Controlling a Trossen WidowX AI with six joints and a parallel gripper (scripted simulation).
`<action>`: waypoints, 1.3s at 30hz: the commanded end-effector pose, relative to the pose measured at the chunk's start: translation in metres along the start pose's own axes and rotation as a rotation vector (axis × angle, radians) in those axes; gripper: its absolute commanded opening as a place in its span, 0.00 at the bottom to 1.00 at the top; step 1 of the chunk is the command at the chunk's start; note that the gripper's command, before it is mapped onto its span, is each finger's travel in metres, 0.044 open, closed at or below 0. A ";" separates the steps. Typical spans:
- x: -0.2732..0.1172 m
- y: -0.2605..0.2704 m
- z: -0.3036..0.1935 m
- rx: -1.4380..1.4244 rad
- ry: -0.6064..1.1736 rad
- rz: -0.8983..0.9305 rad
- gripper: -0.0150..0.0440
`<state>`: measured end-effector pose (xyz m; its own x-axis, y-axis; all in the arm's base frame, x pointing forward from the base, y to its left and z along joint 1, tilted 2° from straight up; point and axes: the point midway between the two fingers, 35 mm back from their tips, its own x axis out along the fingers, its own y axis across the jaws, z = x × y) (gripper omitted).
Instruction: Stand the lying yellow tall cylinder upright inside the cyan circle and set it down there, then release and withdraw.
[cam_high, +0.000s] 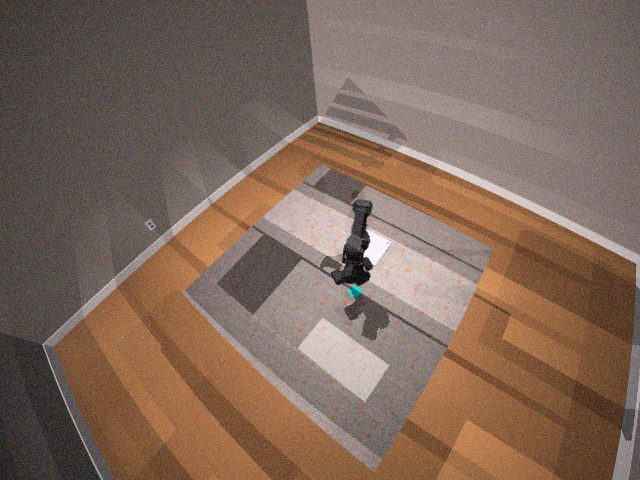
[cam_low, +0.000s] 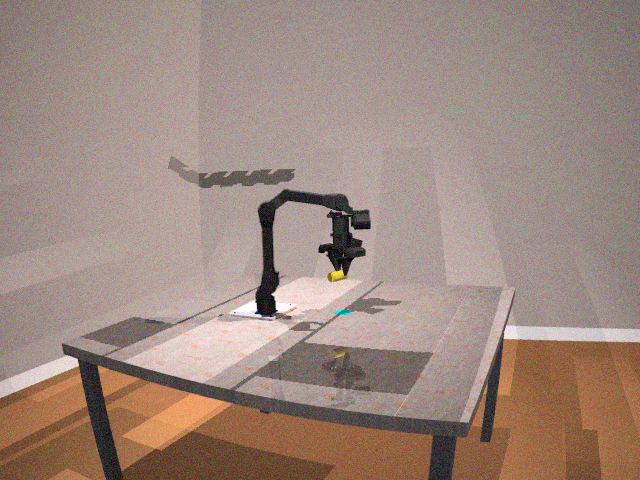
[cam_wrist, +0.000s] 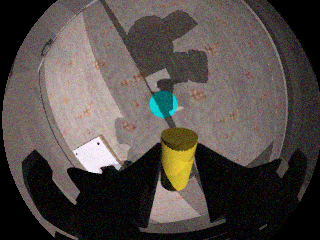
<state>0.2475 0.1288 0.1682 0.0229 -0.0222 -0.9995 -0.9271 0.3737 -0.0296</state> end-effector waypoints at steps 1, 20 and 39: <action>-0.001 0.009 0.009 -0.036 -0.002 0.010 0.43; 0.007 0.012 0.020 -0.015 -0.098 0.042 0.43; 0.016 0.007 0.026 0.042 -0.235 0.076 0.43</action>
<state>0.2504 0.1543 0.1511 0.0354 0.1932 -0.9805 -0.9184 0.3931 0.0443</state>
